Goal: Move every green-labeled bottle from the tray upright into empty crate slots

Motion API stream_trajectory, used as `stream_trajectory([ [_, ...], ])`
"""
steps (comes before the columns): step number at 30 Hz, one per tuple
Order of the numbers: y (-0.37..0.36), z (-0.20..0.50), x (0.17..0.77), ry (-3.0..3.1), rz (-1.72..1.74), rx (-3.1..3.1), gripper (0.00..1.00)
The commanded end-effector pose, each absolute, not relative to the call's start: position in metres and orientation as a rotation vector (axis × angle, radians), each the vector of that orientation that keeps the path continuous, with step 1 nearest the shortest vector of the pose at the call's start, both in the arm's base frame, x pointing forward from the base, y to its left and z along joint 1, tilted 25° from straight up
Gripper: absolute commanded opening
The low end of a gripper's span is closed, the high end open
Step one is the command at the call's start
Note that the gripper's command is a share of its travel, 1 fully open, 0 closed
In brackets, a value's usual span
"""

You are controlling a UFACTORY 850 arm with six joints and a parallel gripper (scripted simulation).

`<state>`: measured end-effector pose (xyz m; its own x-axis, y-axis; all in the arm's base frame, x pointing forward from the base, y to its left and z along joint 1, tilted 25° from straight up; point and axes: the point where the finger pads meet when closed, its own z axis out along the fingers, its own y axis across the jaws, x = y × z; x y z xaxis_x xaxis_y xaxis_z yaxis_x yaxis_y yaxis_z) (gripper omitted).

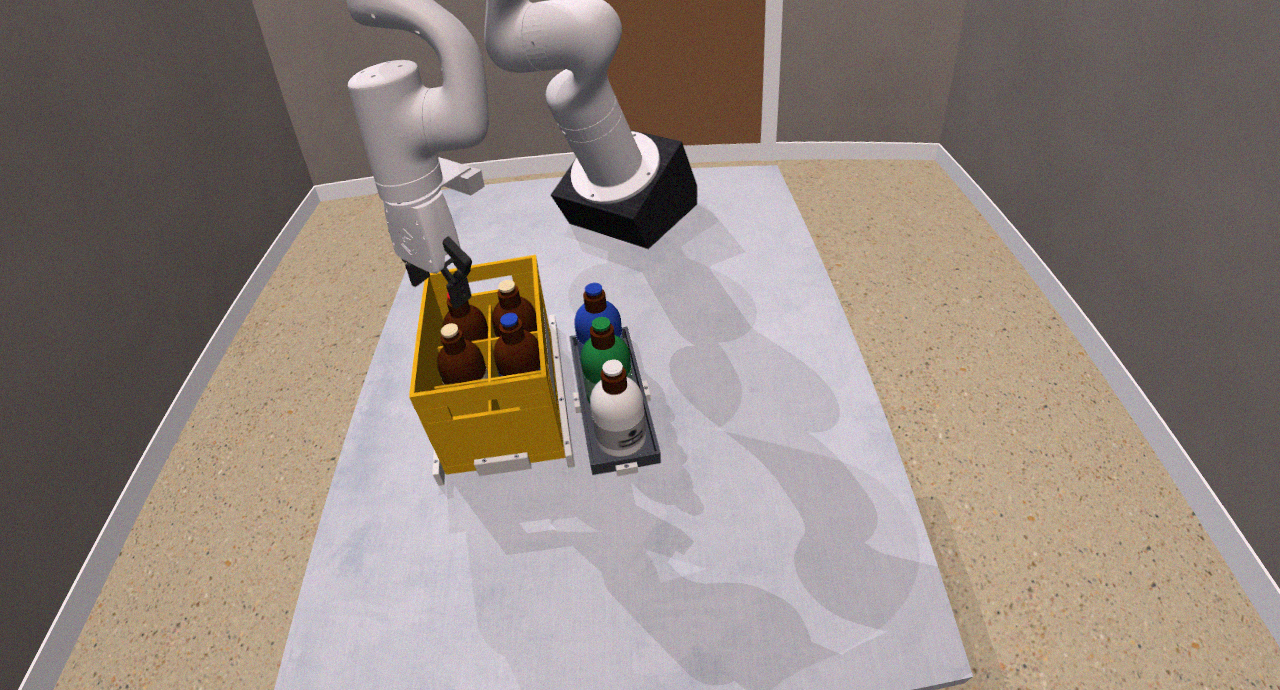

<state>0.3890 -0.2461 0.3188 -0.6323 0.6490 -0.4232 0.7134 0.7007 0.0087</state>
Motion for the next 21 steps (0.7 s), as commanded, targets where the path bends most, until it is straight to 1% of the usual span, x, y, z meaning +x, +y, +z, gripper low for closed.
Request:
stream_trajectory([
  [1,-0.2477,0.3197,0.3893,2.513,-0.220,1.055,1.00],
  [2,-0.2477,0.3197,0.3893,2.513,-0.220,1.055,0.00],
  [21,-0.2477,0.3197,0.3893,2.513,-0.220,1.055,0.00],
])
